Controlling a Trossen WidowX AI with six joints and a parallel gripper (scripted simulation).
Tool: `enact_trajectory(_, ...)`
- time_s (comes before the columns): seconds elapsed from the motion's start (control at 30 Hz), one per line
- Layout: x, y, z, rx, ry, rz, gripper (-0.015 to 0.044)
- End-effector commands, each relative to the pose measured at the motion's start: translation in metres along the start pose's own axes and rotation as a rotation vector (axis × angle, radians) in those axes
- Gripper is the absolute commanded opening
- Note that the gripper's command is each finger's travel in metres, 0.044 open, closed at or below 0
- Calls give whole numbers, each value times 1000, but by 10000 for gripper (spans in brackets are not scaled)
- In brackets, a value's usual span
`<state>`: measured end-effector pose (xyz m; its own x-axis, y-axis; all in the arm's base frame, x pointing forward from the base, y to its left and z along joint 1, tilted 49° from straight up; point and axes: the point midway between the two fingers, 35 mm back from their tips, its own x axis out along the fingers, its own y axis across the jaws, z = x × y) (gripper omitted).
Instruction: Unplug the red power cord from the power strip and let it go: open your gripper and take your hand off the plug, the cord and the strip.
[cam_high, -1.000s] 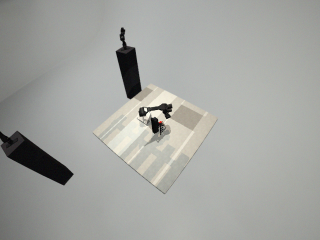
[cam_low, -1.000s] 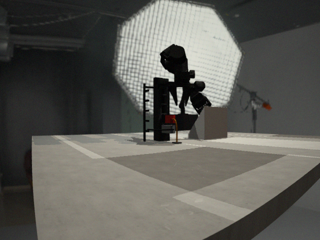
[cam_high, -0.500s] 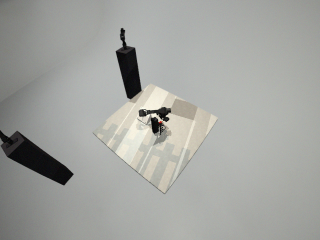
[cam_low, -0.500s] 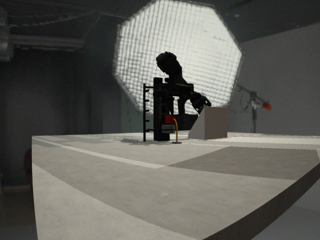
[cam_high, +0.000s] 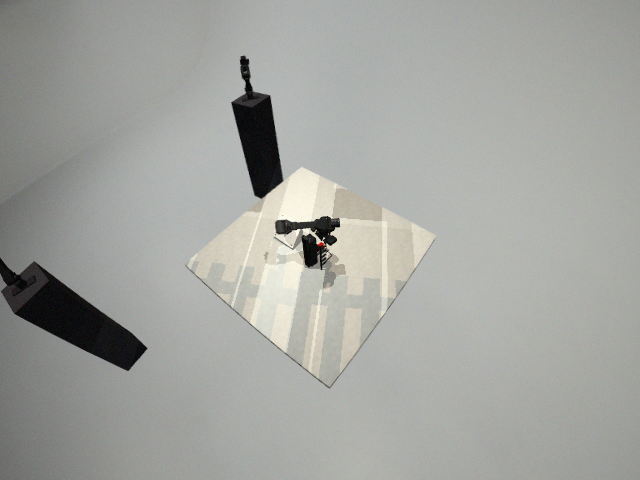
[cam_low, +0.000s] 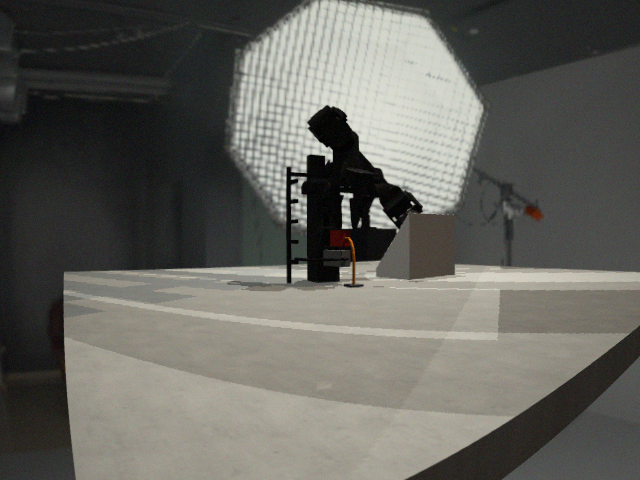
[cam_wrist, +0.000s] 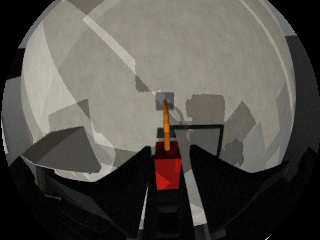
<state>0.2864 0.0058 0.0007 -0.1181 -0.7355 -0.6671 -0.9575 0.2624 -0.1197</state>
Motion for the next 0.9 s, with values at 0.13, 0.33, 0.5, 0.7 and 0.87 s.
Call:
enact_trajectory(0.13, 1, 1, -14, -10, 7, 1, 160)
enact_trajectory(0.33, 1, 2, -22, -10, 8, 1, 160)
enact_trajectory(0.5, 3, 2, -23, -10, 8, 1, 160)
enact_trajectory(0.7, 11, 2, -23, -10, 8, 1, 160)
enact_trajectory(0.87, 13, 2, -23, -10, 8, 1, 160)
